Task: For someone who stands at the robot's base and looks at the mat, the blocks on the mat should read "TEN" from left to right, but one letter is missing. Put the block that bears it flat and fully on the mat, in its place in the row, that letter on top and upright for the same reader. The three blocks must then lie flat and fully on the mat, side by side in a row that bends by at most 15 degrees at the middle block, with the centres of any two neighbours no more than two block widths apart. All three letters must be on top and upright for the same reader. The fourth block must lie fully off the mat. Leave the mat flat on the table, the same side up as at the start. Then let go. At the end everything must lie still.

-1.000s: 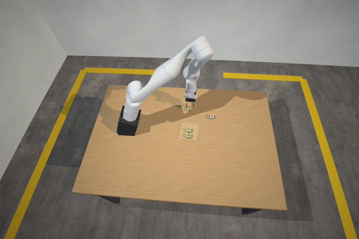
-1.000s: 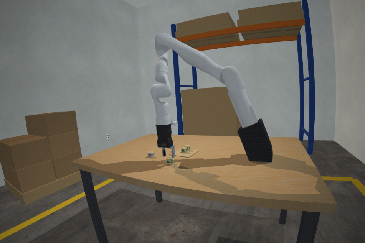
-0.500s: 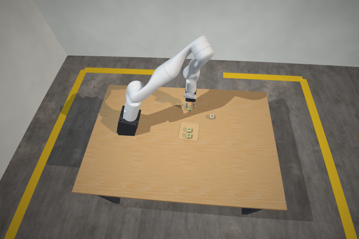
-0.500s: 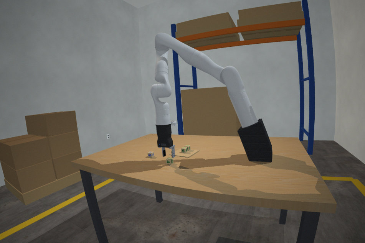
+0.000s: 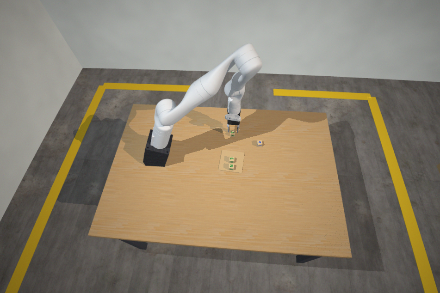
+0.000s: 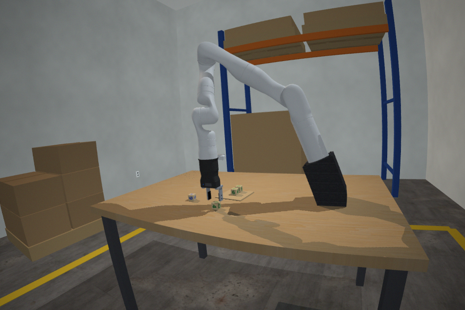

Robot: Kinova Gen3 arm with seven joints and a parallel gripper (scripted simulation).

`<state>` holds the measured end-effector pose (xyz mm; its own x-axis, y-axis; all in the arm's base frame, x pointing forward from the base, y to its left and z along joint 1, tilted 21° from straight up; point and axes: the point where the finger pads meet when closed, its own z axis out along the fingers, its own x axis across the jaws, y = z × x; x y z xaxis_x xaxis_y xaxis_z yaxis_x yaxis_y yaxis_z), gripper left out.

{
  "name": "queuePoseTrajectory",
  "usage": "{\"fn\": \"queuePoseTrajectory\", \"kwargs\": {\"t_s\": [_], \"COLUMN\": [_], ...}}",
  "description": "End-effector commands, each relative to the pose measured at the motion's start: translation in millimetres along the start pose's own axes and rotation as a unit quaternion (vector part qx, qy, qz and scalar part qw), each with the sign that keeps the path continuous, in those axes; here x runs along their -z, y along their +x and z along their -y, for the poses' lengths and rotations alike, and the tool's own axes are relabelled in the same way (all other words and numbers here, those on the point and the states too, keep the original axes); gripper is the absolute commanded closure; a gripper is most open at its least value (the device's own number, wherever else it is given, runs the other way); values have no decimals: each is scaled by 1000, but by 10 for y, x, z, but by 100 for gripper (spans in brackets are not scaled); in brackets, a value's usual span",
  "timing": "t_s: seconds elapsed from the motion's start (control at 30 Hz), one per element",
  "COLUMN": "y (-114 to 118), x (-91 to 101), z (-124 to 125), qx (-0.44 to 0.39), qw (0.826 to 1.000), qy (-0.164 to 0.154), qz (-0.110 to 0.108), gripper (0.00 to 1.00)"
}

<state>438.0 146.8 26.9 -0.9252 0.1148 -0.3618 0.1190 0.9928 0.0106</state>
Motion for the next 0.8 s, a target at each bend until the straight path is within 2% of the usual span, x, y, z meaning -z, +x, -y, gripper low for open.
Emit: {"fn": "queuePoseTrajectory", "kwargs": {"t_s": [0.0,0.77], "y": [-5,15], "x": [-4,-4], "z": [-1,22], "qx": [-1,0], "qw": [1000,1000], "qy": [0,0], "qz": [-1,-1], "gripper": [0,0]}}
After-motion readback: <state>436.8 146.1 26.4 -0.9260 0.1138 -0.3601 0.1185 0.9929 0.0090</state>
